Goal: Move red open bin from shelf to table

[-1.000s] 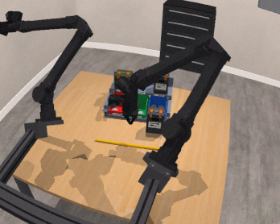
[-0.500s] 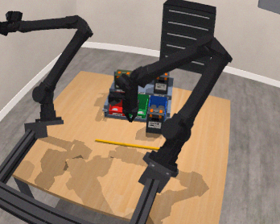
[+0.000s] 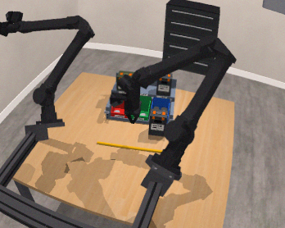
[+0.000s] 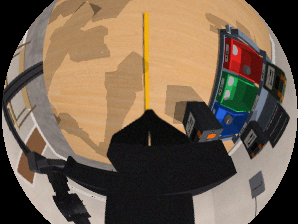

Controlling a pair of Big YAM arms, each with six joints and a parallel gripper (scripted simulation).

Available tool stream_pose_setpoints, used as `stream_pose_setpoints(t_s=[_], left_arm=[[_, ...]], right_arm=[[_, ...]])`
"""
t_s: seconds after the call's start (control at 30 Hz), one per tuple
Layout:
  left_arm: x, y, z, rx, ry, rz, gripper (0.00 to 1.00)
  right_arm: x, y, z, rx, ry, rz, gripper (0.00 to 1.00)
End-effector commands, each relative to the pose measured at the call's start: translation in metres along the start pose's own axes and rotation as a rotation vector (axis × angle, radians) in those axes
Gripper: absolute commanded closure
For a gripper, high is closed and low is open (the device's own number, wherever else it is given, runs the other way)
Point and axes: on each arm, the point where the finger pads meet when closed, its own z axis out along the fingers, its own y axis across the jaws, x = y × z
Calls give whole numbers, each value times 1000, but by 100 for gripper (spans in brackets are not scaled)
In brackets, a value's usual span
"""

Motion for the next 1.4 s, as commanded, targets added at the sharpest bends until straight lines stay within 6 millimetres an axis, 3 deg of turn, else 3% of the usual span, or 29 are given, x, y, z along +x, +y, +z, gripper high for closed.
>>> stream_pose_setpoints(t_s=[0.0,0.43,0.9,1.03,1.13,1.3,1.37], left_arm=[[-40,5,-4,-8,-51,-5,0],[-40,5,-4,-8,-51,-5,0],[-40,5,-4,-8,-51,-5,0],[-40,5,-4,-8,-51,-5,0],[-40,5,-4,-8,-51,-5,0],[-40,5,-4,-8,-51,-5,0],[-40,5,-4,-8,-51,-5,0]], right_arm=[[-5,-18,-1,2,4,3,100],[-25,-52,-4,6,-3,-5,100],[-58,-128,-2,2,-1,3,100],[-75,-134,-11,14,-16,-19,100],[-69,-156,0,1,1,7,100],[-92,-177,-8,11,-11,-11,100],[-92,-188,-5,8,-7,-3,100]])
